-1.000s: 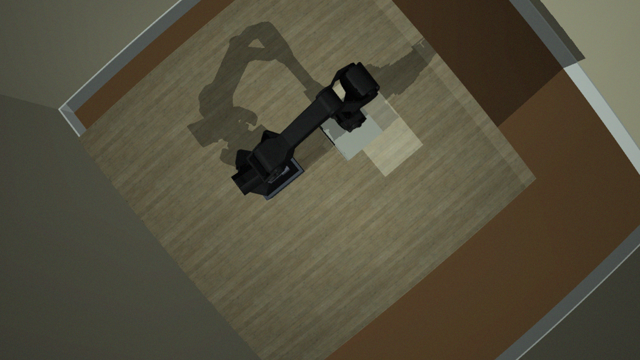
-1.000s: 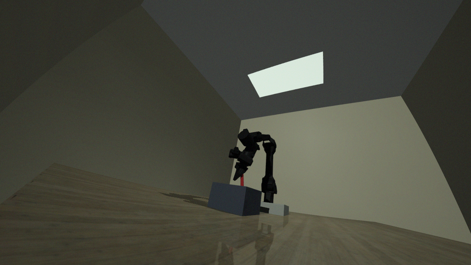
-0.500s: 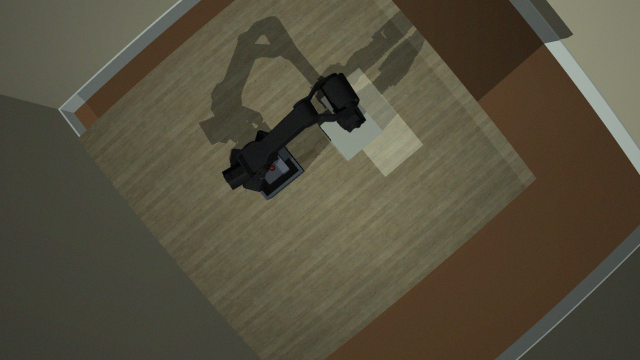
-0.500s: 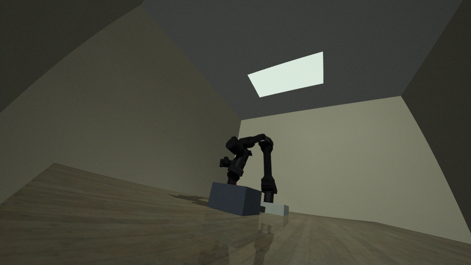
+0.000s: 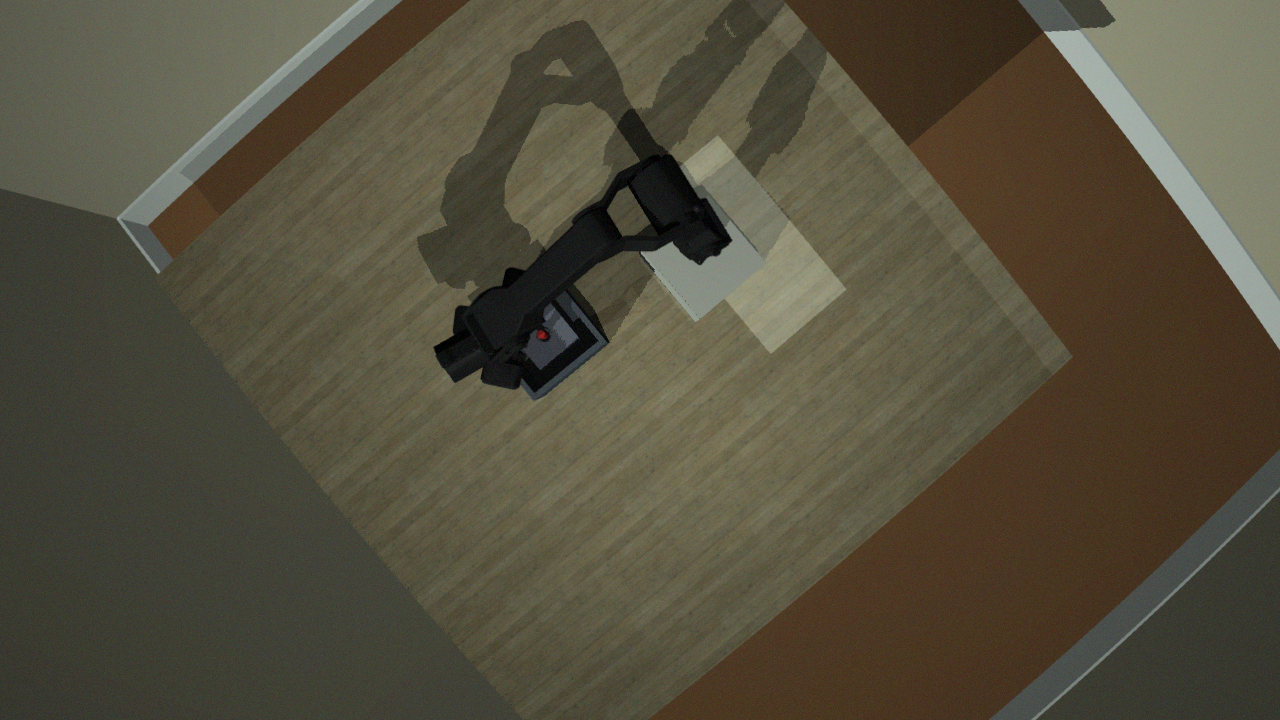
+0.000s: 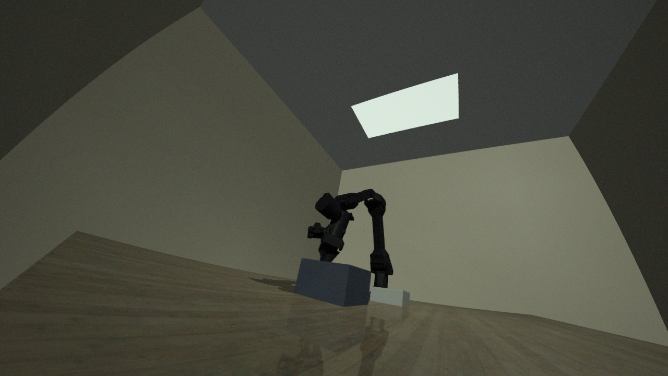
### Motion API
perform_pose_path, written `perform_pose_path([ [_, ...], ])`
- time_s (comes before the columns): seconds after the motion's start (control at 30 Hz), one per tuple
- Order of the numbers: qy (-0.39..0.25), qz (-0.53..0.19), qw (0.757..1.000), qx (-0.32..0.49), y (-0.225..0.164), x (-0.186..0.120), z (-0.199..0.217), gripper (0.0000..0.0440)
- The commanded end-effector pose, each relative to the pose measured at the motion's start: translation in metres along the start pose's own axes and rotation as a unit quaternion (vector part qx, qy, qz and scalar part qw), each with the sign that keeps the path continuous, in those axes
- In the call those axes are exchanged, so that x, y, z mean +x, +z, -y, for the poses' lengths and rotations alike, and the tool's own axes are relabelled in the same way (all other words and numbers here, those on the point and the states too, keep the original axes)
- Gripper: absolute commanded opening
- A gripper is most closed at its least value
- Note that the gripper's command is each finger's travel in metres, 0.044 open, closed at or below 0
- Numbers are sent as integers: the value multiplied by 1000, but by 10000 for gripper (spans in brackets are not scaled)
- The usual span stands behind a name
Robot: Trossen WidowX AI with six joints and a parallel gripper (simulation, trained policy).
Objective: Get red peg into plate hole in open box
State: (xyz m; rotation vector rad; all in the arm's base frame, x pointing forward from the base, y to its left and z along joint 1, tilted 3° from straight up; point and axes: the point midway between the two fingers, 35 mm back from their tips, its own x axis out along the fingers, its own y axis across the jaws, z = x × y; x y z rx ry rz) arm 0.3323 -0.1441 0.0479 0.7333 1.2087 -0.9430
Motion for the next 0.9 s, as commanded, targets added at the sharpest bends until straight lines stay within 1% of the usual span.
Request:
perform_pose_path([
  [0.0, -12, 35, 999, 10, 29, 1, 9, 375],
  [0.07, -7, 44, 999, 10, 36, -1, 8, 427],
  [0.1, -5, 48, 999, 11, 39, -2, 7, 440],
  [0.37, 9, 82, 997, 13, 65, -10, 3, 440],
  [0.87, 9, 82, 997, 13, 65, -10, 3, 440],
])
